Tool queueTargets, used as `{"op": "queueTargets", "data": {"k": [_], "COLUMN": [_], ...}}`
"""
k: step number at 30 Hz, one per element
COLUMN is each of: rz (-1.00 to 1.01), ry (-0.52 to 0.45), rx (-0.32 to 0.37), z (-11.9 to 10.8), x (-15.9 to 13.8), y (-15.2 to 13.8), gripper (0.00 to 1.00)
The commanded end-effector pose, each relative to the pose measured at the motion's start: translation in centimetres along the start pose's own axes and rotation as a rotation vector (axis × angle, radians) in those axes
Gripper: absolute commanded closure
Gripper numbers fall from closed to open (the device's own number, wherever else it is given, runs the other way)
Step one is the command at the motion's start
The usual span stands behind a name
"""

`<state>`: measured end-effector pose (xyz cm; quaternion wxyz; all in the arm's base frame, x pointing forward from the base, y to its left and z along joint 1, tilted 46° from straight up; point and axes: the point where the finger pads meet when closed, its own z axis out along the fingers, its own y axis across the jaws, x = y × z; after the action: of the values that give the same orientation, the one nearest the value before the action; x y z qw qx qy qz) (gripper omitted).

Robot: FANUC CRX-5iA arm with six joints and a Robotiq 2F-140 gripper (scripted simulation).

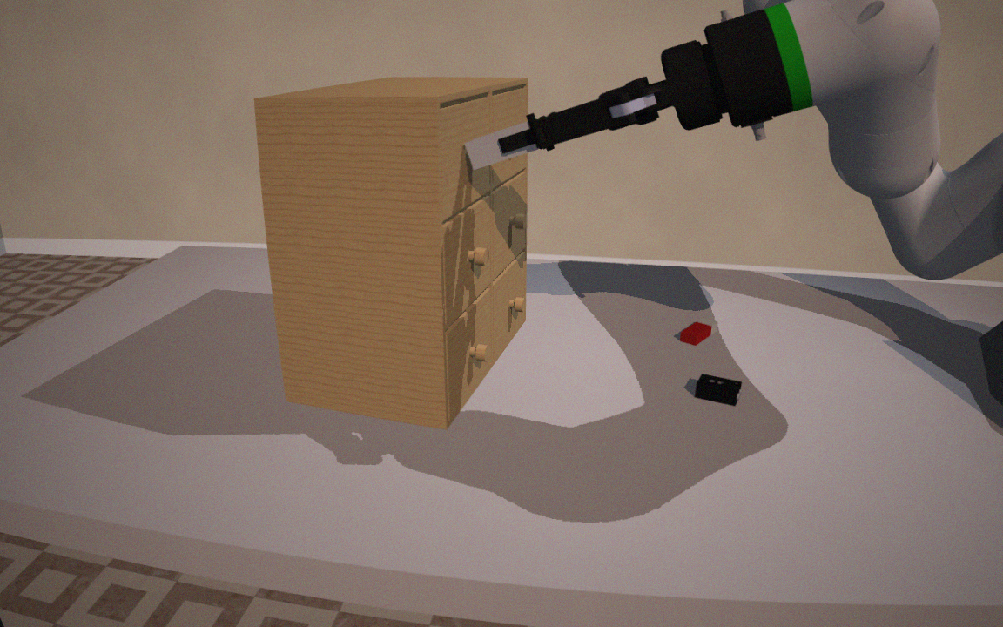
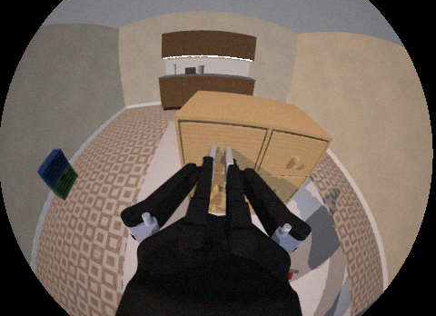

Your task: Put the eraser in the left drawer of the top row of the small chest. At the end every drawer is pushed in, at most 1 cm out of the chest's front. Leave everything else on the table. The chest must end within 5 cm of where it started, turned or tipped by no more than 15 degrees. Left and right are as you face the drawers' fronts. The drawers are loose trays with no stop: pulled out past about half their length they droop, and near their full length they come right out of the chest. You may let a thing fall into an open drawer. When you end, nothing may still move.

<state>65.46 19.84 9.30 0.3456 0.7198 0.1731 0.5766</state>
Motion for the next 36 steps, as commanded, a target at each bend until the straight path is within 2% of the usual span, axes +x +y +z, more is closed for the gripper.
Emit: {"op": "queueTargets", "data": {"k": [1, 24, 36], "rz": [0.000, 0.000, 0.000], "ry": [0.000, 0.000, 0.000], "rx": [0.000, 0.000, 0.000], "z": [0.0, -1.0, -2.5], "x": [0.0, -0.3, -0.9], "y": [0.0, 0.0, 0.0], "gripper": [0.92, 0.92, 0.92]}}
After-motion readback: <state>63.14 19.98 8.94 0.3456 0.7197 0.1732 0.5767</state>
